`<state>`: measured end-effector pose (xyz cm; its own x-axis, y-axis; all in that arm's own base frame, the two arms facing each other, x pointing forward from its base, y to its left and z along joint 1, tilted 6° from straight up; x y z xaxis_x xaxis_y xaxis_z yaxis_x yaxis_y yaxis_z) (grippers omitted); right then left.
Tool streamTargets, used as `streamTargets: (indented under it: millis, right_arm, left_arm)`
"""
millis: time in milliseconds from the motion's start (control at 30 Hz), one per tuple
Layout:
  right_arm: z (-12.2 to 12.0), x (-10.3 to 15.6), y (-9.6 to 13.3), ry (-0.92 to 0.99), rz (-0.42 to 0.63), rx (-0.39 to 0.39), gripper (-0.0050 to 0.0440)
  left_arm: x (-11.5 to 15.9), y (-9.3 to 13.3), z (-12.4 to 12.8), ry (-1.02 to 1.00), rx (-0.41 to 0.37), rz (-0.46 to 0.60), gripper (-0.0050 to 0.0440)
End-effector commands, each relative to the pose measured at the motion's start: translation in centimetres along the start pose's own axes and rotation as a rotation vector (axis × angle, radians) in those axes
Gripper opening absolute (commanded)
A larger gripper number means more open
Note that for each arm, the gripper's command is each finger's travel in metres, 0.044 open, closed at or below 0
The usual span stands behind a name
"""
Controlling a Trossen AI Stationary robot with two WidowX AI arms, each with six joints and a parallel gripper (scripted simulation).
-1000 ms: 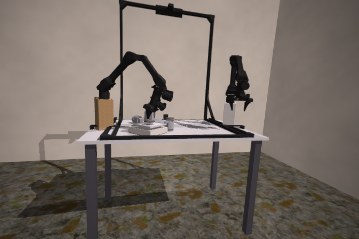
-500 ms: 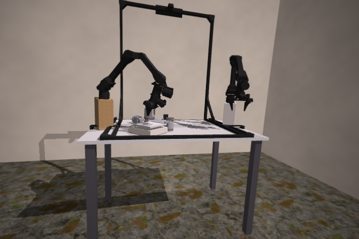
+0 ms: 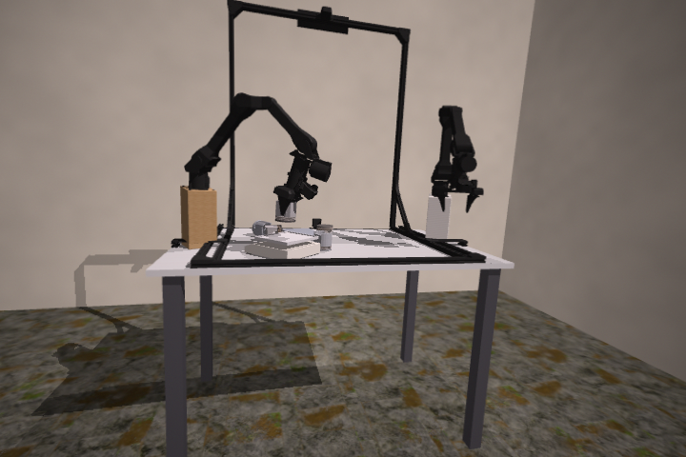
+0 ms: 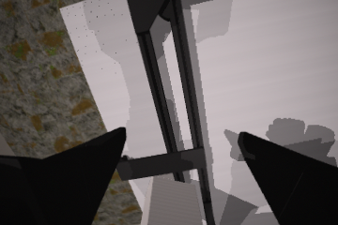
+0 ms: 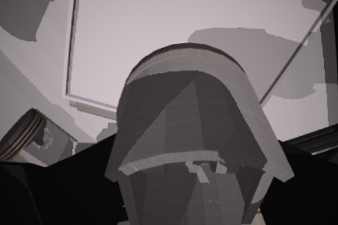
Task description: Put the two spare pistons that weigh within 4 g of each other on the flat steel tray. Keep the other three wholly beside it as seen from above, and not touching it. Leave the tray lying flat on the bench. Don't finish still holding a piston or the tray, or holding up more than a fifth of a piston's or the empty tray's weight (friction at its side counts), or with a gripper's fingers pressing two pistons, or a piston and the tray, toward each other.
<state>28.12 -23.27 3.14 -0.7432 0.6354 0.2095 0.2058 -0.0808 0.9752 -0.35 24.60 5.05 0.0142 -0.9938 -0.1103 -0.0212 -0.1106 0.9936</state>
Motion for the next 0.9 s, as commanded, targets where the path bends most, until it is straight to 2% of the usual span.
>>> streamTargets:
  millis: [0, 333, 633, 700, 733, 867]
  right_arm:
    - [0.0, 0.0, 1.2, -0.005, -0.02, -0.004, 0.0158]
    - [0.0, 0.0, 1.9, -0.009, -0.036, -0.005, 0.0158]
    - [0.1, 5.3, 0.8, -0.006, -0.276, -0.004, 0.0158]
    - [0.1, 5.3, 0.8, -0.006, -0.276, -0.004, 0.0158]
    - [0.1, 5.9, 0.7, -0.006, -0.302, -0.004, 0.0158]
    - [0.1, 7.9, 0.3, -0.006, -0.302, -0.004, 0.0158]
  left_arm:
    - [0.0, 0.0, 0.0, -0.003, 0.003, 0.001, 0.044]
    - [0.0, 0.0, 0.0, -0.003, 0.003, 0.001, 0.044]
    - [0.0, 0.0, 0.0, -0.003, 0.003, 0.001, 0.044]
    - [0.0, 0.0, 0.0, -0.003, 0.003, 0.001, 0.044]
    - [0.0, 0.0, 0.0, -0.003, 0.003, 0.001, 0.044]
    - [0.0, 0.0, 0.0, -0.003, 0.003, 0.001, 0.044]
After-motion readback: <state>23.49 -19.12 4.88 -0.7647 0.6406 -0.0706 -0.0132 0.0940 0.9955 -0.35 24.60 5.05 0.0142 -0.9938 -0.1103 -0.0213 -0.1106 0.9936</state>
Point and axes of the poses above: on each arm, the point midway between the two fingers, 35 mm back from their tips, its own y axis back along the fingers, its own z axis across the jaws, x = y × z, the point moved 4 cm from there along y, back along the fingers
